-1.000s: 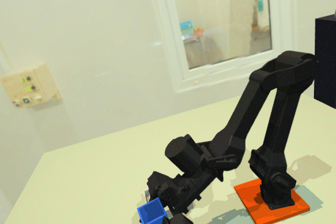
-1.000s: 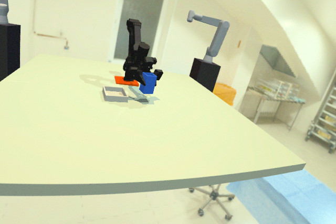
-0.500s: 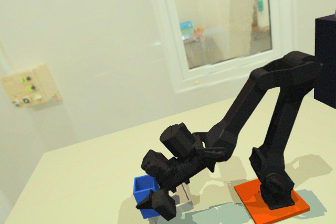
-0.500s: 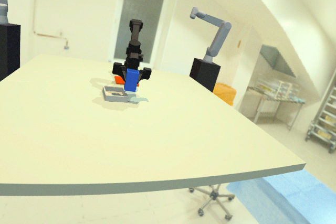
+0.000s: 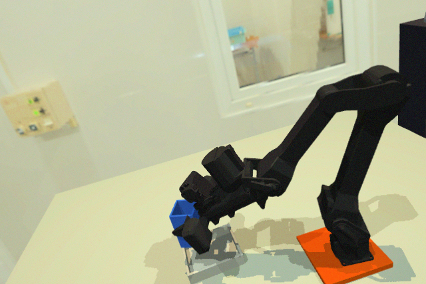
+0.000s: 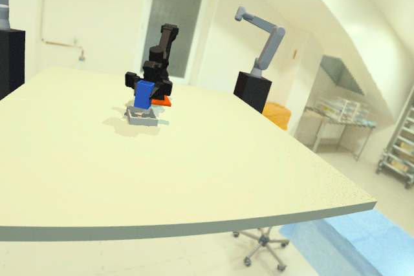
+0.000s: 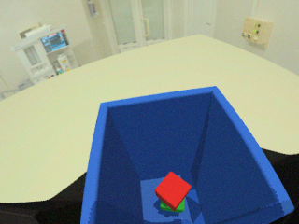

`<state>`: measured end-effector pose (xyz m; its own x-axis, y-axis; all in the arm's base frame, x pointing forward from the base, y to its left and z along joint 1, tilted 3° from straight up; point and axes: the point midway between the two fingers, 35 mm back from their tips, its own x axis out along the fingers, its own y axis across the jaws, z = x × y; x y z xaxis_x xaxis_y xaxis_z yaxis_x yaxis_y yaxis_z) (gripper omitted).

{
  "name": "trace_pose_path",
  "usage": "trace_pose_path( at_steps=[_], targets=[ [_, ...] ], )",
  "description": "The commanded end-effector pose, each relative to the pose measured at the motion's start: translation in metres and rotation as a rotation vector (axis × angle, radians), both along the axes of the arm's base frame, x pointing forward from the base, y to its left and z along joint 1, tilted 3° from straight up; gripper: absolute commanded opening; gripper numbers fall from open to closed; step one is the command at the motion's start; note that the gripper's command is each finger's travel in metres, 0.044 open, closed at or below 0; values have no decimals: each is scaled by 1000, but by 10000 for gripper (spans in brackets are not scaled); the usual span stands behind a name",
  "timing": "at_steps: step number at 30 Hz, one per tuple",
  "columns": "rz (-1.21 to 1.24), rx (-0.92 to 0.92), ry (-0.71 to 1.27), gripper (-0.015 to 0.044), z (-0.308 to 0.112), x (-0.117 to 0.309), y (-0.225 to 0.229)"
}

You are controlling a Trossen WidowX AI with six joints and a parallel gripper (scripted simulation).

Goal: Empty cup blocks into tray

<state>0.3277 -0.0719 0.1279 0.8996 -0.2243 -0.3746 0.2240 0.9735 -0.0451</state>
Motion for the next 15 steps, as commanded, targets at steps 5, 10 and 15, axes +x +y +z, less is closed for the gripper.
trace_pose_path(
  at_steps=[5,10,15],
  targets=[
    [-66,108,-36,0,3,2,-5],
    [-106,206,-61,0,3,2,-5],
    [-146,304,-87,0,3,2,-5]
  ],
)
